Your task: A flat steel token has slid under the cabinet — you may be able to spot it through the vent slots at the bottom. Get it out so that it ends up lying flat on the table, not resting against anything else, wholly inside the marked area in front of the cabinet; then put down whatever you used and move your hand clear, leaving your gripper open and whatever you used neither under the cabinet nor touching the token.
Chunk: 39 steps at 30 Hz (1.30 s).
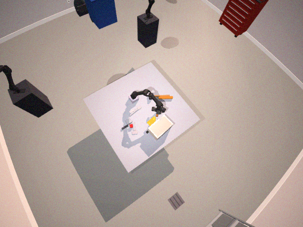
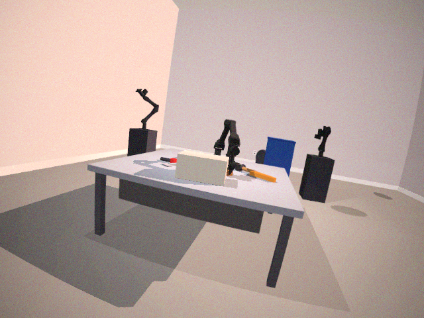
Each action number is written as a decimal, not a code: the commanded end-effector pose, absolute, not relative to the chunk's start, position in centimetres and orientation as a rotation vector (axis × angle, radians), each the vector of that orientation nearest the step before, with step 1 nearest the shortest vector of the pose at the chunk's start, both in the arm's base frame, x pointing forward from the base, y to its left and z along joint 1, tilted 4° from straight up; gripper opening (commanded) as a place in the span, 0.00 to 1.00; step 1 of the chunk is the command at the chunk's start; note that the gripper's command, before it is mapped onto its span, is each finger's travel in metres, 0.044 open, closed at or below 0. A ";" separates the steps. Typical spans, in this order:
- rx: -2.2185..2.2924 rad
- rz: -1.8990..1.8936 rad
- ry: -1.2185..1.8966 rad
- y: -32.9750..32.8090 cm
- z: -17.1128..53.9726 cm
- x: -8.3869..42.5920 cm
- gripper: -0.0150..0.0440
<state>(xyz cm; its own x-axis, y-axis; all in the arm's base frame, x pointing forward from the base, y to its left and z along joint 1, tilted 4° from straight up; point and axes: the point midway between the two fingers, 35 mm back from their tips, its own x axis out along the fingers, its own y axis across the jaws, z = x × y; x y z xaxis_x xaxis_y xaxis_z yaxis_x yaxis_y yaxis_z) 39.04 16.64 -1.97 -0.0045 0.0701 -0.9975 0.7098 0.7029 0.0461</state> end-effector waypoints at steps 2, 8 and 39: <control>0.666 -0.568 1.511 16.3 -2.0 39.0 0.25; 0.666 -0.568 1.511 15.9 -2.1 38.6 0.25; 0.666 -0.569 1.512 16.1 -2.2 36.5 0.25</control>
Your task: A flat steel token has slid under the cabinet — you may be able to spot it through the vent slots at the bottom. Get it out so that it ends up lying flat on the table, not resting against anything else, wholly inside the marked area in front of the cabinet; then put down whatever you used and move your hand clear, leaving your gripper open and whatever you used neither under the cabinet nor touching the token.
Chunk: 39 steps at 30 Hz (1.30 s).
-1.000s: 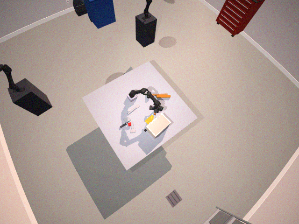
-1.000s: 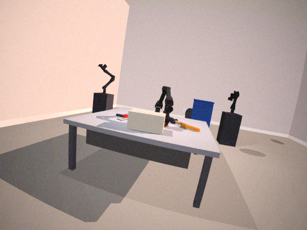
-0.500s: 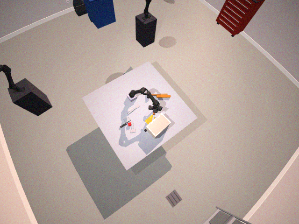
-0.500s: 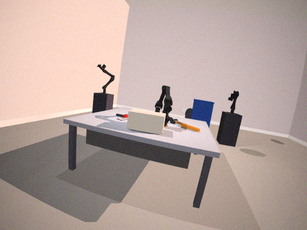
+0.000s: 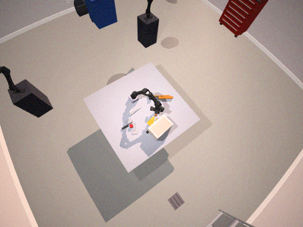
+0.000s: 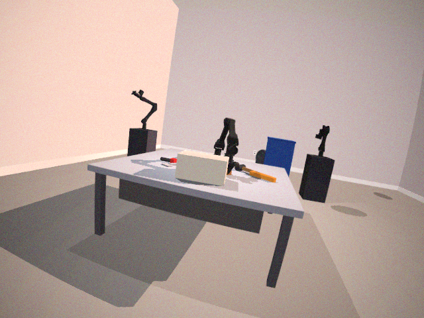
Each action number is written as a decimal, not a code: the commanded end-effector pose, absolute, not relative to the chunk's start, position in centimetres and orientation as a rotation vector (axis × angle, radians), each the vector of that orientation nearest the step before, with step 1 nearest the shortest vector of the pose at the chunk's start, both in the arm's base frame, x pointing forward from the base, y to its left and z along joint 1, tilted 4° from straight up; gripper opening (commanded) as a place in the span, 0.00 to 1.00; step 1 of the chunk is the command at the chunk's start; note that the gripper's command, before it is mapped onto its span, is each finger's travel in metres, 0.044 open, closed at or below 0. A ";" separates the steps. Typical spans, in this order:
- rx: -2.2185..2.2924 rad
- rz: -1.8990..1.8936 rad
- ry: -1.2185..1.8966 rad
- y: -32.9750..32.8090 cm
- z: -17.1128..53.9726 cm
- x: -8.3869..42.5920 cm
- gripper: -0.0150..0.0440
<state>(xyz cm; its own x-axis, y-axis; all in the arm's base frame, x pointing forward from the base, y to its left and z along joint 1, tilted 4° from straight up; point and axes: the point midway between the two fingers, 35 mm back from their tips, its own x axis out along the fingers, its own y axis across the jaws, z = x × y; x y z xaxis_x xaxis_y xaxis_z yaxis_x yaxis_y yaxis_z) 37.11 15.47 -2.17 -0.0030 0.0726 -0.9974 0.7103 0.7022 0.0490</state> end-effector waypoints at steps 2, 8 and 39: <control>0.666 -0.569 1.513 16.4 -2.2 36.2 0.25; 0.666 -0.568 1.514 17.3 -2.2 35.4 0.25; 0.669 -0.567 1.518 21.7 -1.8 31.5 0.25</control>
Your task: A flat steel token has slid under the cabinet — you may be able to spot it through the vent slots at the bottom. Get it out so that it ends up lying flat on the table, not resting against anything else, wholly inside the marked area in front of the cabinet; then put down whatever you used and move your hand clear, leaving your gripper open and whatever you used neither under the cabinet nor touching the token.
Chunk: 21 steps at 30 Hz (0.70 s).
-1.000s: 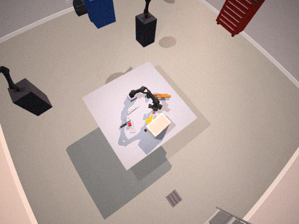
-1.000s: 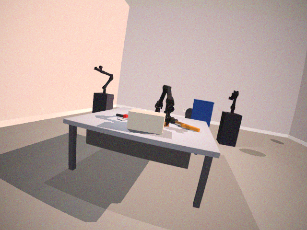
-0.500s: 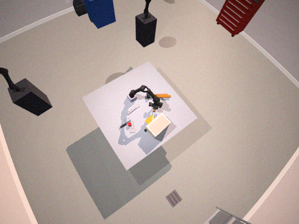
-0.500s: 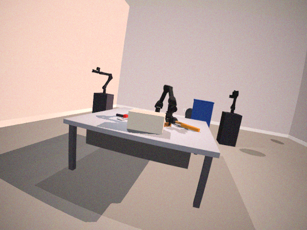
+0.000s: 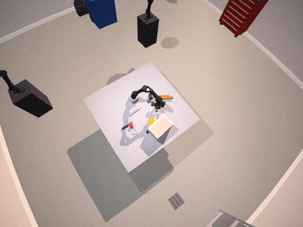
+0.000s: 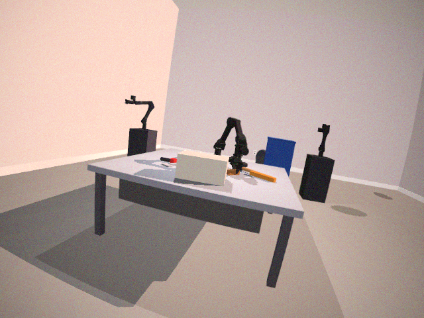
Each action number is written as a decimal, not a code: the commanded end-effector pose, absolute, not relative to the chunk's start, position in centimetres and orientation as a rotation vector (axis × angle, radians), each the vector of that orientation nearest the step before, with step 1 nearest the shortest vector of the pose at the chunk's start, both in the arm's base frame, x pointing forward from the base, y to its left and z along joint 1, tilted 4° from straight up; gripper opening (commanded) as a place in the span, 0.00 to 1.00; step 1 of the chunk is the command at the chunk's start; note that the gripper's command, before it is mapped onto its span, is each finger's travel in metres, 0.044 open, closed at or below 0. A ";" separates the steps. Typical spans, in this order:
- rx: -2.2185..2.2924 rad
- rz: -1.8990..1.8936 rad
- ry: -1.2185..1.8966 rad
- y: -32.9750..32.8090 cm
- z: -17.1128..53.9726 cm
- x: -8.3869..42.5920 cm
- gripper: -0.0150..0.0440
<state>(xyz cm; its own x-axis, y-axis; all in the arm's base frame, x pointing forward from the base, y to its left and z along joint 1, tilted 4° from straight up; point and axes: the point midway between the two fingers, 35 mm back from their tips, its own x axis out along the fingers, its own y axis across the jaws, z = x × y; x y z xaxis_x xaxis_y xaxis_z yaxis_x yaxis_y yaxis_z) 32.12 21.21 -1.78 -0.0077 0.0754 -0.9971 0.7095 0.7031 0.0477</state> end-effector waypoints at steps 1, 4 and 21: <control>0.669 -0.567 1.518 21.9 -1.8 31.4 0.25; 0.669 -0.567 1.519 22.3 -1.8 31.0 0.25; 0.671 -0.565 1.520 23.5 -1.6 30.0 0.25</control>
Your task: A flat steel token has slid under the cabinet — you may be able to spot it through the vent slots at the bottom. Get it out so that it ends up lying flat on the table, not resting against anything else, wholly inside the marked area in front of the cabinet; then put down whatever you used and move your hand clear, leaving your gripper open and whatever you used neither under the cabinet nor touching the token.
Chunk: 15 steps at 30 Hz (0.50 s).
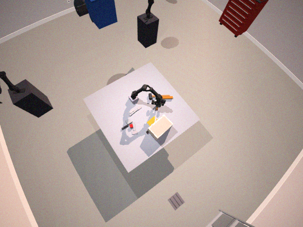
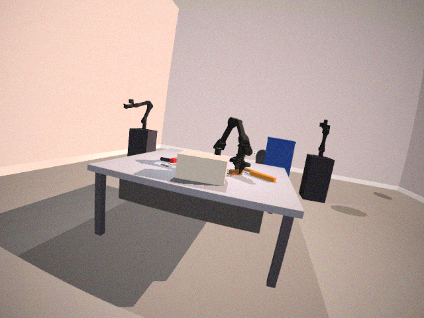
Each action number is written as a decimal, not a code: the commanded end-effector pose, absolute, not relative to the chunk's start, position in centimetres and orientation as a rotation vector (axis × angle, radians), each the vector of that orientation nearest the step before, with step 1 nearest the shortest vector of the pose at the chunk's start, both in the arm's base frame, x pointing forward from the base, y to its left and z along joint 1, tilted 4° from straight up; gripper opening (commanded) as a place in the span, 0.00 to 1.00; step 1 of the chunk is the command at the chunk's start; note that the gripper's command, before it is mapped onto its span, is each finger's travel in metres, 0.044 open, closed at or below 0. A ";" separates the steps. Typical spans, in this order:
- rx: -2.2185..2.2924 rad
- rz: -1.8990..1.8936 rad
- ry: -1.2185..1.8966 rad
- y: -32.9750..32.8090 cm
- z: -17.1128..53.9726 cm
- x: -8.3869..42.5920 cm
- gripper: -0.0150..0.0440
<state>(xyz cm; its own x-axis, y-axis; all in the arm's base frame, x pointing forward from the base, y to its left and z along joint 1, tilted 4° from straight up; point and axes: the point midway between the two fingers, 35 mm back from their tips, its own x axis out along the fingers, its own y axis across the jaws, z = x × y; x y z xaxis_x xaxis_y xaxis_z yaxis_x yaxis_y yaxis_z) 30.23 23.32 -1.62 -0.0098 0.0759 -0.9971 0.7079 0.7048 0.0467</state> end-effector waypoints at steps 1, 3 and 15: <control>0.671 -0.565 1.520 23.6 -1.5 29.9 0.25; 0.671 -0.565 1.521 23.8 -1.5 29.7 0.25; 0.671 -0.565 1.522 25.1 -1.2 28.5 0.25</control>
